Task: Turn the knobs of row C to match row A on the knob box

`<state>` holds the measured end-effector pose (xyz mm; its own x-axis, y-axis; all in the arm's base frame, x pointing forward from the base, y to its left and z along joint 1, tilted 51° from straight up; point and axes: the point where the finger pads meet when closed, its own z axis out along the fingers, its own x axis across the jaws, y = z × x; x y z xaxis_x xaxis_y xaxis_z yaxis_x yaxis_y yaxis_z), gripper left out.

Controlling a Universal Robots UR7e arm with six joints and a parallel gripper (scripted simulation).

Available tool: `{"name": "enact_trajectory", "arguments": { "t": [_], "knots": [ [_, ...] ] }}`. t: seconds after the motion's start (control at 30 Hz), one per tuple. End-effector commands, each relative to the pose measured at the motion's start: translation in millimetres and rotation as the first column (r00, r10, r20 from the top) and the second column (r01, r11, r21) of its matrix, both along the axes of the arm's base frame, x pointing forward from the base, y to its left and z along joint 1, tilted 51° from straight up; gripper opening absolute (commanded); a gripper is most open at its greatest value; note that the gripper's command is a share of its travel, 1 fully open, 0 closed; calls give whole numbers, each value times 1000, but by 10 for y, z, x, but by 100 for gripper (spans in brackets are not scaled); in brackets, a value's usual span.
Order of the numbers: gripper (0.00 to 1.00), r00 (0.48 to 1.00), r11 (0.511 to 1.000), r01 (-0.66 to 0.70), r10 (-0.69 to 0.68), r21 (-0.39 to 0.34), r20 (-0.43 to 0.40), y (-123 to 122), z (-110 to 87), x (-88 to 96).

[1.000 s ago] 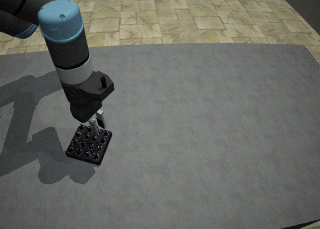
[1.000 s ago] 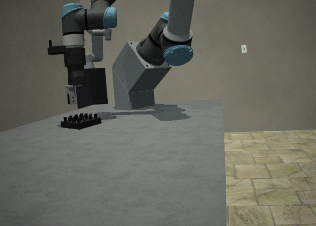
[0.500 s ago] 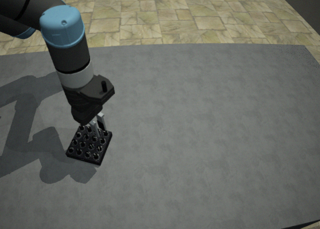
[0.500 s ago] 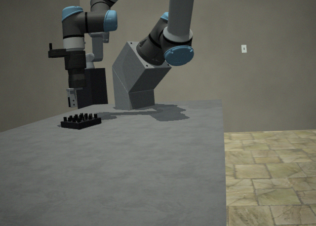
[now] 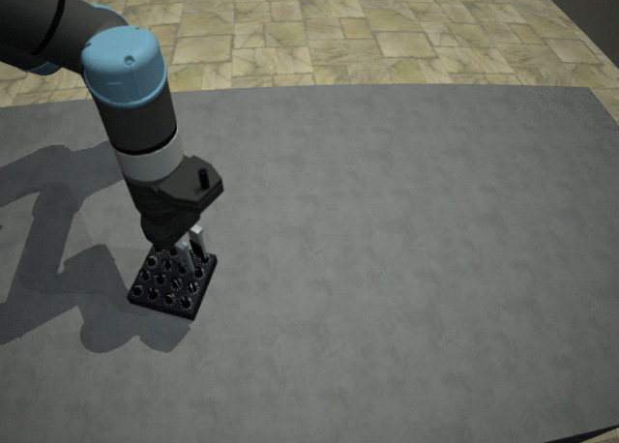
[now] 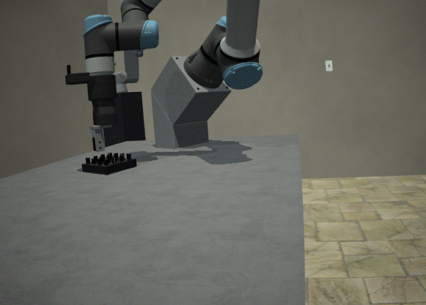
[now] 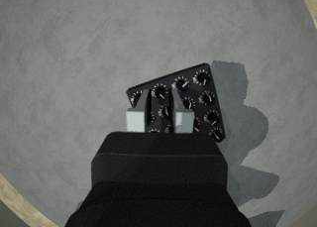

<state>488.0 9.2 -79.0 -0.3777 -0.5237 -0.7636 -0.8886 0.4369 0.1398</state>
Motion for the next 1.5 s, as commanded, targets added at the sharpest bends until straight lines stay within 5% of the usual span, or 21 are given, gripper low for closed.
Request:
{"name": "enact_trajectory", "arguments": {
  "t": [0.0, 1.47],
  "knots": [
    [46, 1000, 1000, 1, -1, 1, 0, 46, -40, 14],
    [46, 1000, 1000, 2, -2, 0, 0, 112, -103, 41]
  ]
}}
